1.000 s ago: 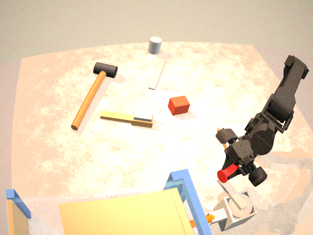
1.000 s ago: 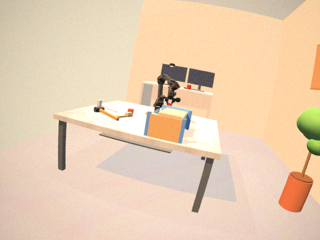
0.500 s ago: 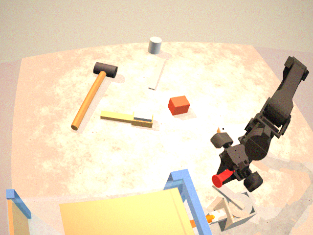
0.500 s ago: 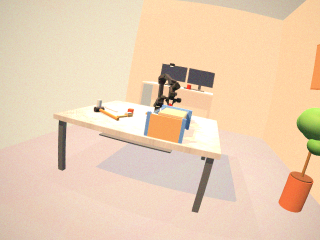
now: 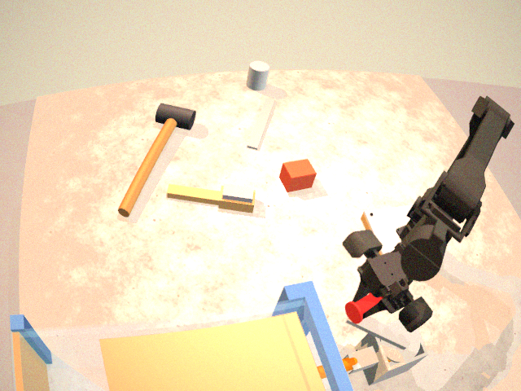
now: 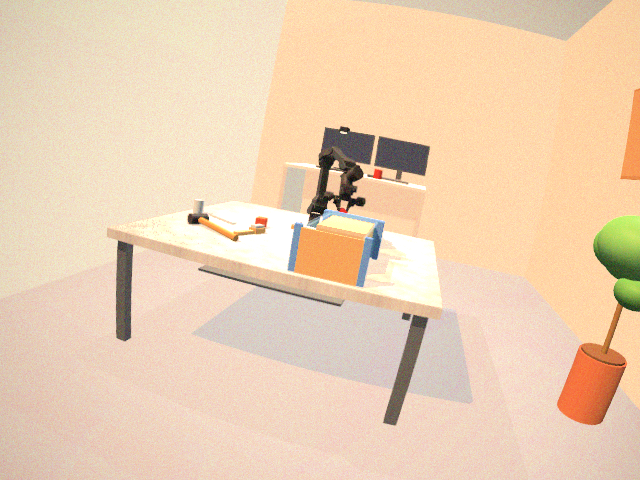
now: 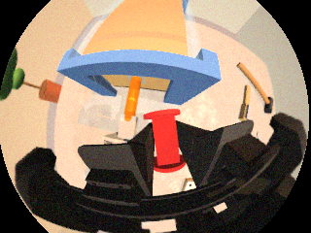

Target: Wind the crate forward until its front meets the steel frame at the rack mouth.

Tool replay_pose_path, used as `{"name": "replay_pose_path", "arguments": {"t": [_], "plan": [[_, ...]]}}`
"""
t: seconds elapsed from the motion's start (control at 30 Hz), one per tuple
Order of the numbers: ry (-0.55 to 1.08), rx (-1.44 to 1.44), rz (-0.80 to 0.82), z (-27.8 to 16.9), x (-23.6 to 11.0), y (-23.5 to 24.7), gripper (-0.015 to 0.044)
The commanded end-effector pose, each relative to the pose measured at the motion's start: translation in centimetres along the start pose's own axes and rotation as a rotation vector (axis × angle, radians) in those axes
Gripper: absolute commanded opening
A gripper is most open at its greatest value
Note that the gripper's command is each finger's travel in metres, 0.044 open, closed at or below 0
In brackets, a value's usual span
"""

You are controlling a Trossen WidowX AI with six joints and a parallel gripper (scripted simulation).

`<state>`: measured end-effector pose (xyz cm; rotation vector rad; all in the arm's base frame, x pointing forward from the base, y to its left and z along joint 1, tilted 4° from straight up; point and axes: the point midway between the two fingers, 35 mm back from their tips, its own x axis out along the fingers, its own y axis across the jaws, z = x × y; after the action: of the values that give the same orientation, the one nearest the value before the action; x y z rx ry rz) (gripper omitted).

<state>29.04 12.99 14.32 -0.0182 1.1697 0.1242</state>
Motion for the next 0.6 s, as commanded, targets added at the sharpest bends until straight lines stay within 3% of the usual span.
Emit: {"name": "replay_pose_path", "arguments": {"t": [0.0, 0.57], "plan": [[0.0, 0.004, 0.009, 0.7, 0.6, 0.7, 0.0], [-0.001, 0.004, 0.011, 2.5, 1.4, 2.7, 0.0]]}}
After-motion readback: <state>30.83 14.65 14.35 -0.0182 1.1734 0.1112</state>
